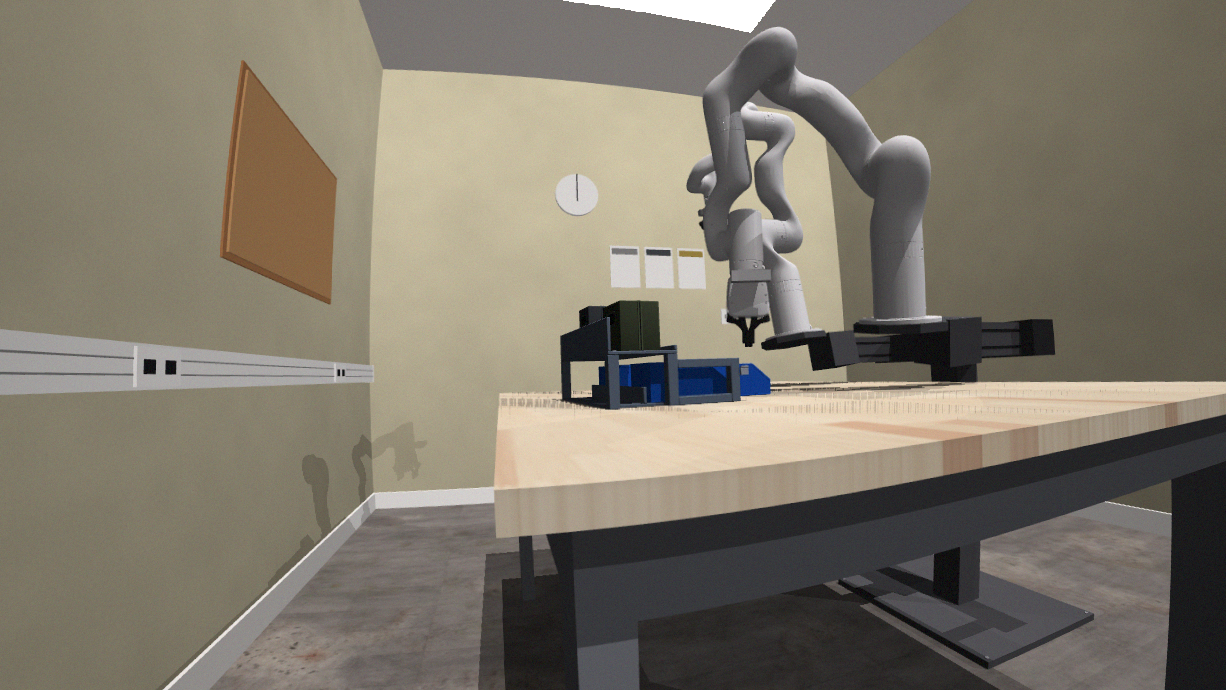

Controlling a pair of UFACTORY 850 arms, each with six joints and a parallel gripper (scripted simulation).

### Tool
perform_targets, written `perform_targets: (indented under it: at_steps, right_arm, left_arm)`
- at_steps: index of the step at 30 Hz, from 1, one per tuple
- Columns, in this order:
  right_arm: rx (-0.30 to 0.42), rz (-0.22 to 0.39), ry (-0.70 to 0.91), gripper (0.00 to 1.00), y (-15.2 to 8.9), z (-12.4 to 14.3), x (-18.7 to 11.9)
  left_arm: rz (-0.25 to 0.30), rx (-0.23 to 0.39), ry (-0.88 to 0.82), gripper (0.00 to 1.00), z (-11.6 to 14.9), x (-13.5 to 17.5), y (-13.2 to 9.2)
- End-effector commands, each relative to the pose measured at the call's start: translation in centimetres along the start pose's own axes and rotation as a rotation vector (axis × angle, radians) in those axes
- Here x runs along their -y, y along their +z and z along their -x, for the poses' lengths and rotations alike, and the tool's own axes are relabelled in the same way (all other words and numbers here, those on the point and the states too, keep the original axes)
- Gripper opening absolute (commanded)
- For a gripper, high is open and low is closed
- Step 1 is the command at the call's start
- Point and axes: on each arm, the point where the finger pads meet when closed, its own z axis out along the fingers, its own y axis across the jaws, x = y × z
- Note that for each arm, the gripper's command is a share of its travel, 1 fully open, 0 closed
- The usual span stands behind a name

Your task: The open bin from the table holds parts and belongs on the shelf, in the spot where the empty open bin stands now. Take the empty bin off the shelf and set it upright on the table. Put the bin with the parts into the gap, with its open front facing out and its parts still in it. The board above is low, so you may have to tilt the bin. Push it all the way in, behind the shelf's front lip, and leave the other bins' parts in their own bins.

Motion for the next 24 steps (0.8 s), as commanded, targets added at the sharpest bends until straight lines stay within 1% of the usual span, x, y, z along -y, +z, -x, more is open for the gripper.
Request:
perform_targets:
  at_steps: [1,14,16,17,24]
  right_arm:
    - [-0.002,0.0,0.0,1.0,-0.1,0.0,0.0]
    - [-0.002,0.0,0.0,1.0,-0.1,0.0,0.0]
    - [-0.002,0.0,0.0,1.0,-0.1,0.0,0.0]
    - [-0.002,0.0,0.0,1.0,-0.1,0.0,0.0]
    - [-0.002,0.0,0.0,1.0,-0.1,0.0,0.0]
  left_arm:
    - [-0.031,-0.024,0.092,0.0,-0.5,-0.4,-0.3]
    - [-0.036,-0.021,0.317,0.0,-1.7,-1.1,-1.0]
    - [-0.036,-0.021,0.317,0.0,-1.7,-1.1,-1.0]
    - [-0.036,-0.02,0.365,0.0,-1.9,-1.3,-1.1]
    - [-0.038,-0.017,0.48,0.0,-2.5,-1.6,-1.5]
